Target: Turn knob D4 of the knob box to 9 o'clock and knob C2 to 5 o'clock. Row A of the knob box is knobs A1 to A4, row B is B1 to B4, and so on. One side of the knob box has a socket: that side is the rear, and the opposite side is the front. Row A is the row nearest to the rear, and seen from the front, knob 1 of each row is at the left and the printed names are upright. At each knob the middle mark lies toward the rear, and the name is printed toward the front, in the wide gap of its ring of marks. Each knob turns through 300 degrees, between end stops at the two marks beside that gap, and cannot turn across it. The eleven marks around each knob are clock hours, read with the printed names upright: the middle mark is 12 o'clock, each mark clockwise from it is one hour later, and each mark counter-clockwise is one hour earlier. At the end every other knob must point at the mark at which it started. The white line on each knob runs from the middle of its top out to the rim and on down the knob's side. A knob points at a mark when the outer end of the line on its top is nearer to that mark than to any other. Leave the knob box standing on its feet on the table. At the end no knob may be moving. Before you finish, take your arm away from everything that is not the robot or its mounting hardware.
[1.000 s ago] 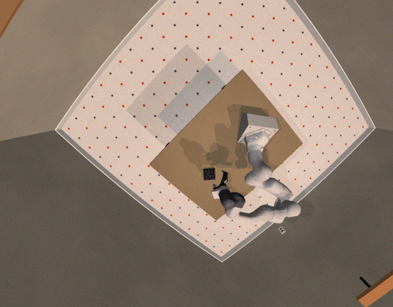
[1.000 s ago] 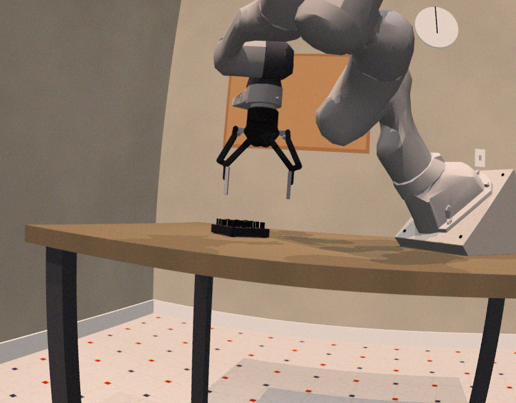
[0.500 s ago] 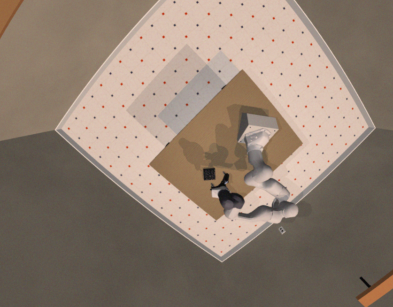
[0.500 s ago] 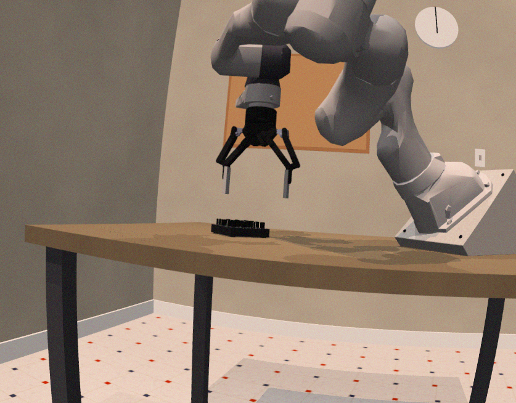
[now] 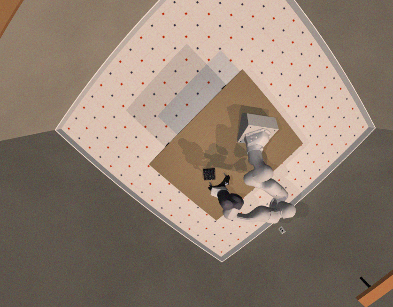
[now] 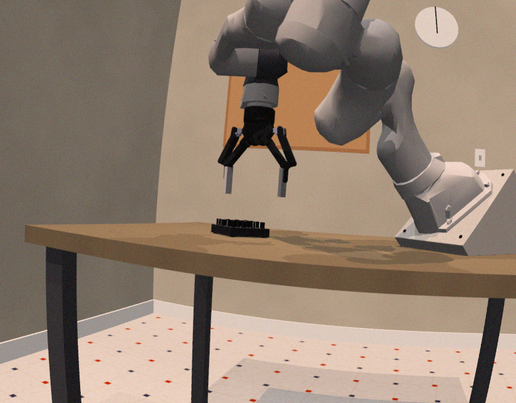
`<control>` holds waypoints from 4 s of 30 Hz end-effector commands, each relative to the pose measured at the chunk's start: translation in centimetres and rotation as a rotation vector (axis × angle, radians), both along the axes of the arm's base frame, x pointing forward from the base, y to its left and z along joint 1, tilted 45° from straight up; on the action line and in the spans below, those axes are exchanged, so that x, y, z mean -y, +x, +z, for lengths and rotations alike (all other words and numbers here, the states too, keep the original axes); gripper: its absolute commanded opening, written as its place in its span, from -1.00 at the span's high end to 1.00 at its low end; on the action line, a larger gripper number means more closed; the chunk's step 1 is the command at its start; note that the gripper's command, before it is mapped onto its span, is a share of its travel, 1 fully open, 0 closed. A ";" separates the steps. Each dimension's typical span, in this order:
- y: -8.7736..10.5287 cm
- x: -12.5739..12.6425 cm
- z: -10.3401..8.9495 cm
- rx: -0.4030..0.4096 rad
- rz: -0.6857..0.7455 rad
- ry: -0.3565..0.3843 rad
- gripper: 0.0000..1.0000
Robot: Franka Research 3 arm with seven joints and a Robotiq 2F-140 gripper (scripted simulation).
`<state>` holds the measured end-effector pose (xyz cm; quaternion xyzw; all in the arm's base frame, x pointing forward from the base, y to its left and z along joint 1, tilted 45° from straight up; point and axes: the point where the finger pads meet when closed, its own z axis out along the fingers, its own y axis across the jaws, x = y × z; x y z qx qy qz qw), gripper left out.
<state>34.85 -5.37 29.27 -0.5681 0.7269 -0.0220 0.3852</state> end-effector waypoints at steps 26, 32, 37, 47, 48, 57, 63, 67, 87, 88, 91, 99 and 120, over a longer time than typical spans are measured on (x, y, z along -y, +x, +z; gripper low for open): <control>0.7 0.4 0.7 -0.224 -0.381 0.324 -1.00; 0.8 0.5 0.8 -0.263 -0.449 0.380 -1.00; 1.0 0.7 0.8 -0.296 -0.505 0.427 -1.00; 1.2 0.9 1.0 -0.359 -0.614 0.517 -1.00; 1.2 1.0 1.0 -0.365 -0.625 0.526 -1.00; 1.4 1.2 1.2 -0.422 -0.722 0.607 -1.00; 1.6 1.4 1.2 -0.460 -0.790 0.662 -1.00; 1.7 1.5 1.3 -0.486 -0.834 0.699 -1.00; 2.1 2.1 1.6 -0.613 -1.054 0.880 -1.00; 2.2 2.1 1.6 -0.619 -1.066 0.889 -1.00; 2.2 2.2 1.6 -0.636 -1.096 0.914 -1.00; 2.4 2.5 1.7 -0.687 -1.185 0.987 -1.00; 2.9 3.1 1.9 -0.817 -1.415 1.176 -1.00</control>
